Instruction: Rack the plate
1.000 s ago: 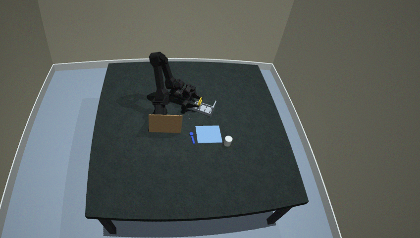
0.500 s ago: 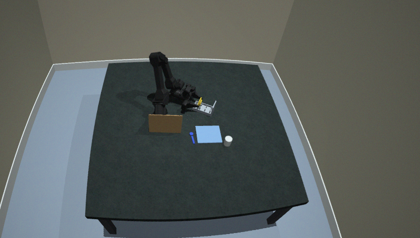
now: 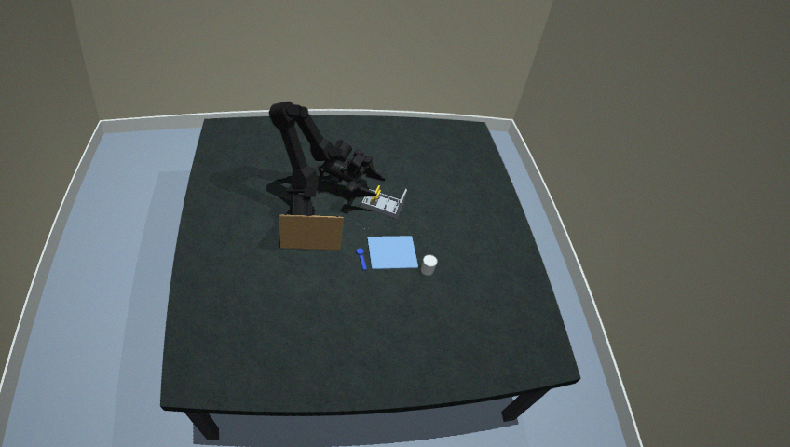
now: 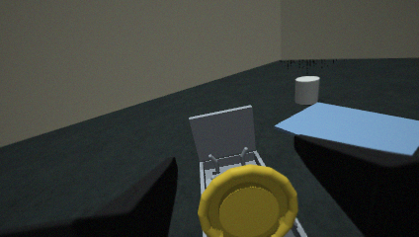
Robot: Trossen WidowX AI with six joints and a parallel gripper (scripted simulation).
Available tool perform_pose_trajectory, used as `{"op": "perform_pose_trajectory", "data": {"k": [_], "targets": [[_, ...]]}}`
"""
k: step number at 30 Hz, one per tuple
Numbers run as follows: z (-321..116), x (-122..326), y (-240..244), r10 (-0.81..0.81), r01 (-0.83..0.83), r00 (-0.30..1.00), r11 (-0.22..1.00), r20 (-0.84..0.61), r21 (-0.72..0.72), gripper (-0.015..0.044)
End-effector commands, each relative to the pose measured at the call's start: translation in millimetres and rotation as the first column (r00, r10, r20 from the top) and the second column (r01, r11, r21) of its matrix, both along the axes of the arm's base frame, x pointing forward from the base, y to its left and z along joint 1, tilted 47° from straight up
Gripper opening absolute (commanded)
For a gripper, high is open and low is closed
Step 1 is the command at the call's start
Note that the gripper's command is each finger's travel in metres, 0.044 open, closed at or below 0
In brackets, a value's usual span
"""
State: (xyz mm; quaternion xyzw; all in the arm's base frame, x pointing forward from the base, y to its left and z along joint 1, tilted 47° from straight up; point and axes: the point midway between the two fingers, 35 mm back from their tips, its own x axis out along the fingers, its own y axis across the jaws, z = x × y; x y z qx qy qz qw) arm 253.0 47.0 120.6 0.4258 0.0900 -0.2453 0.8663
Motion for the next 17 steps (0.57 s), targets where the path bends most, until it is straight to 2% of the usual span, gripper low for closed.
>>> {"op": "perform_pose_trajectory", "data": {"k": [1,6,11,17], "targets": [[30.2,-2.6,-26.7,0.001,-0.001,1.0,1.0,0.006,0.0,0.04],[57.3,-8.5,-59.3,0.008,-0.007,1.0,1.0,0.018,-0.03,0.04],[58.1,-8.6,-60.8,0.009,-0.008,1.0,0.999,0.014,-0.035,0.04],[47.4,-3.9,-70.3,0.034,-0.052,0.99,0.99,-0.14,-0.129,0.04]]}}
